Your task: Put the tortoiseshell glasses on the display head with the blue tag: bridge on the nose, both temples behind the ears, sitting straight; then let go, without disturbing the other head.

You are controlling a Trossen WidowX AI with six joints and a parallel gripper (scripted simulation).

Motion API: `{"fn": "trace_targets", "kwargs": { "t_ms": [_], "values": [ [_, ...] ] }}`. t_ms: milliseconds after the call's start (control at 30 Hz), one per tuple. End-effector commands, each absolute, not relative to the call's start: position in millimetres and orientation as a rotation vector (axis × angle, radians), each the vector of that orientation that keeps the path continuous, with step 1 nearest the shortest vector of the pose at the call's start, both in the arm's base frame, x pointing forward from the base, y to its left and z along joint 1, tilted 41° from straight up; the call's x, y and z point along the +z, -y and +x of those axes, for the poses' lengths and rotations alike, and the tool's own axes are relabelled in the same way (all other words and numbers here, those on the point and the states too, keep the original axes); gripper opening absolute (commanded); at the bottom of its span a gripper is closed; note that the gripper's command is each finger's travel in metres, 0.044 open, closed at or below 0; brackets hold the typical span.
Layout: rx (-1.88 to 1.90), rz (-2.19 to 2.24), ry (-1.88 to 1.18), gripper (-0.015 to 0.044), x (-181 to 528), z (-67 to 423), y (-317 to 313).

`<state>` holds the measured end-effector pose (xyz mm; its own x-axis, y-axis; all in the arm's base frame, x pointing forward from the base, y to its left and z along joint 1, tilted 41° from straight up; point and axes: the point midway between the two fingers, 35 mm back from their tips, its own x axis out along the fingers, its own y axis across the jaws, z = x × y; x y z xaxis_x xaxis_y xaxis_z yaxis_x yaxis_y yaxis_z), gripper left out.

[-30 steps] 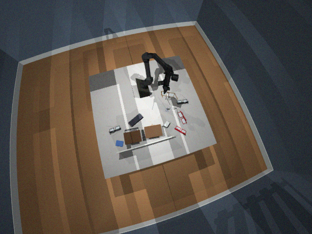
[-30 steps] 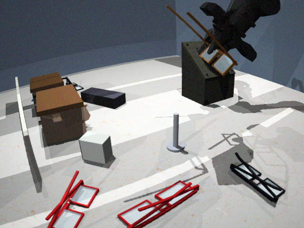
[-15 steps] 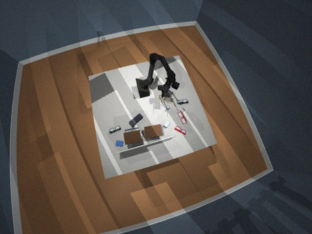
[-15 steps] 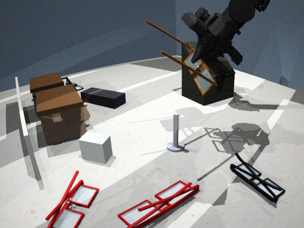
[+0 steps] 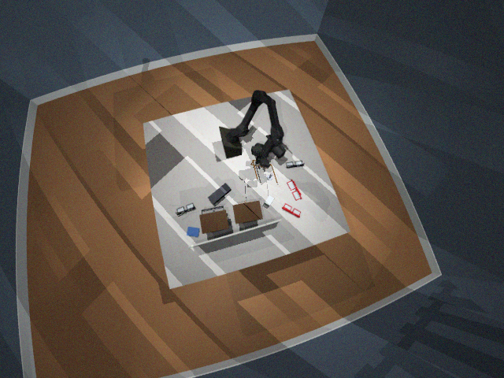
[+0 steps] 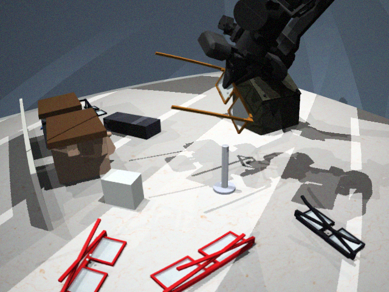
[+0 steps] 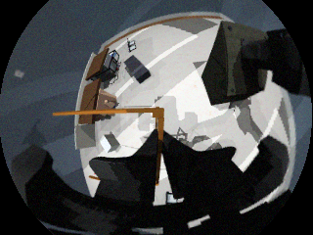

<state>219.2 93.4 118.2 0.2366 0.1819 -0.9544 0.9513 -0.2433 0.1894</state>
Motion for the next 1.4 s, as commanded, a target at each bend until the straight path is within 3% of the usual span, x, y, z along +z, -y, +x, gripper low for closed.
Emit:
{"fn": "trace_targets", "kwargs": {
  "t_ms": [0, 1367],
  "values": [
    [-1.114, 1.585, -1.143, 0.0, 106.6, 228.0, -87.6],
    [-0.863, 1.712, -1.713, 0.0, -8.7, 265.0, 9.6]
  ]
}}
